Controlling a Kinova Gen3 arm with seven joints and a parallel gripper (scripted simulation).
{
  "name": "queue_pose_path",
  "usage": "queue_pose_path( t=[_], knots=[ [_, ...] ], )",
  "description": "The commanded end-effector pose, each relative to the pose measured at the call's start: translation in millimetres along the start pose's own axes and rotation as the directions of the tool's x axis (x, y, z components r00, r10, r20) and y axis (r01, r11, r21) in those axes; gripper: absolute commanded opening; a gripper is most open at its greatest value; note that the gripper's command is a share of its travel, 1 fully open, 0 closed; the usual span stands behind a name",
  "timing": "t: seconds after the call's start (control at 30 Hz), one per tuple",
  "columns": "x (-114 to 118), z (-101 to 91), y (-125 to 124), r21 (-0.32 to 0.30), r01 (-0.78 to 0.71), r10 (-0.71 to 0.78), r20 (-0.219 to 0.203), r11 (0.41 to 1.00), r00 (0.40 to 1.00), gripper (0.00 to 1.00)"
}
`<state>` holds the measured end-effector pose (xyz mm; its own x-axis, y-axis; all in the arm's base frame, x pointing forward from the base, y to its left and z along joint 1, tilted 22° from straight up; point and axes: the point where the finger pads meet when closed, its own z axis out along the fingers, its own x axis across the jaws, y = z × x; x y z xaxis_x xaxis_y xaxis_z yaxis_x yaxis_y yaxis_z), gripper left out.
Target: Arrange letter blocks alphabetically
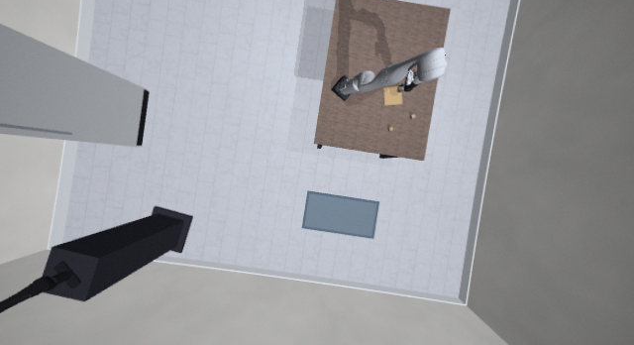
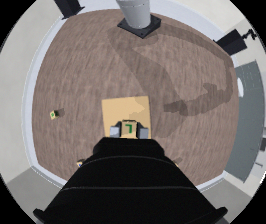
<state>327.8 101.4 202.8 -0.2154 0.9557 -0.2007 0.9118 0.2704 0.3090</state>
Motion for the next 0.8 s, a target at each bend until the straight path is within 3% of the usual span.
queue_pose_path(
  t=[0.0, 0.77],
  knots=[
    [-1.9, -0.1, 0.7, 0.001, -0.015, 0.015, 0.008, 1.0, 1.0, 0.49],
    [-1.0, -0.1, 0.8, 0.0, -0.046, 0.046, 0.008, 0.999, 0.999, 0.49]
  ],
)
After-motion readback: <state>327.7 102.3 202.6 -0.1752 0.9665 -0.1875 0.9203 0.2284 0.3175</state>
